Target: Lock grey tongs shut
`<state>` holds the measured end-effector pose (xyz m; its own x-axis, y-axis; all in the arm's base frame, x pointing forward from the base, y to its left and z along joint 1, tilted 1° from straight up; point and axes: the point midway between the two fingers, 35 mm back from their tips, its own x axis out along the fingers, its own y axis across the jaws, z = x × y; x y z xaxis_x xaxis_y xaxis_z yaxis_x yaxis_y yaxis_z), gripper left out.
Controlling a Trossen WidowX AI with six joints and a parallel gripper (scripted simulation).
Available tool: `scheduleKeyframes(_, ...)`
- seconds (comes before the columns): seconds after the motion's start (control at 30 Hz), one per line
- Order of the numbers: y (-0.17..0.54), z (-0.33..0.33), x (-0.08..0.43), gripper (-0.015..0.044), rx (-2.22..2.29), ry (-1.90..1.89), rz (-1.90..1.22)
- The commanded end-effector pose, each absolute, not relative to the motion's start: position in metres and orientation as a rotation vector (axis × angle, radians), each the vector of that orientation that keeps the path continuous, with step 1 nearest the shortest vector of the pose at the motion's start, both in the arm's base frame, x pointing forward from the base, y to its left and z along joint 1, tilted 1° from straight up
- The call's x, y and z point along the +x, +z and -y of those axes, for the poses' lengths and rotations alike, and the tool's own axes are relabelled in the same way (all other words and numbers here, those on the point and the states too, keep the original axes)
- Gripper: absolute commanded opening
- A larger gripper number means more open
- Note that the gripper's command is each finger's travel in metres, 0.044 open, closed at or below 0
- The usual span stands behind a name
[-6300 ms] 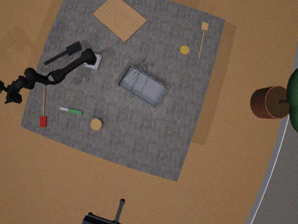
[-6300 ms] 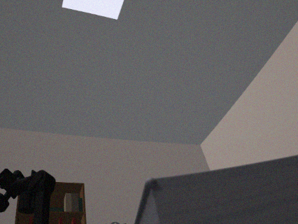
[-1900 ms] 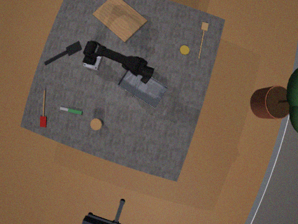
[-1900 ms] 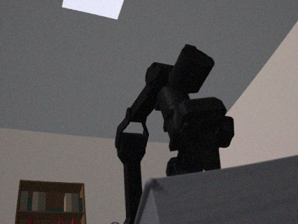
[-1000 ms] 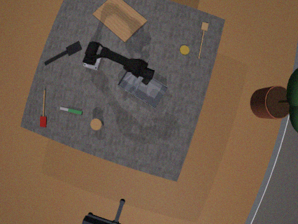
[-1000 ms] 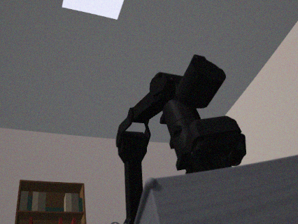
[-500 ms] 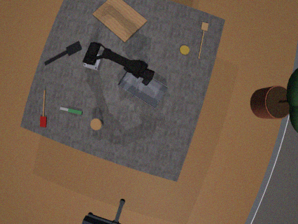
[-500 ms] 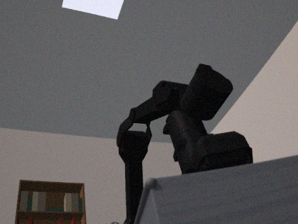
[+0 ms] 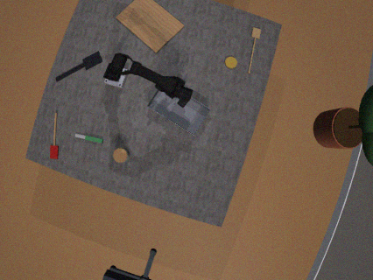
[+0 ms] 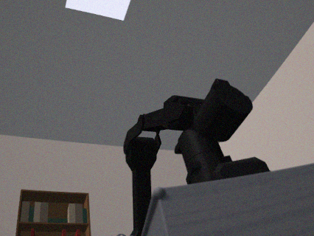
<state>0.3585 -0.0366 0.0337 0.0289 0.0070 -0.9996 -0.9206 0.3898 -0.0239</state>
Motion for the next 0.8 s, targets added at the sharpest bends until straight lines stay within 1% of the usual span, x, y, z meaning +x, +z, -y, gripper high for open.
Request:
scheduleKeyframes(0.0, 0.0267, 0.0366, 0.3574, 0.0440, -0.919, 0.902, -1.344)
scheduleKeyframes(0.13, 0.0227, 0.0365, 0.3568, 0.0440, -0.919, 0.902, -1.344)
scheduleKeyframes(0.23, 0.0260, 0.0364, 0.3574, 0.0361, -0.914, 0.898, -1.345)
scheduleKeyframes(0.77, 0.0260, 0.0364, 0.3574, 0.0255, -0.914, 0.898, -1.345)
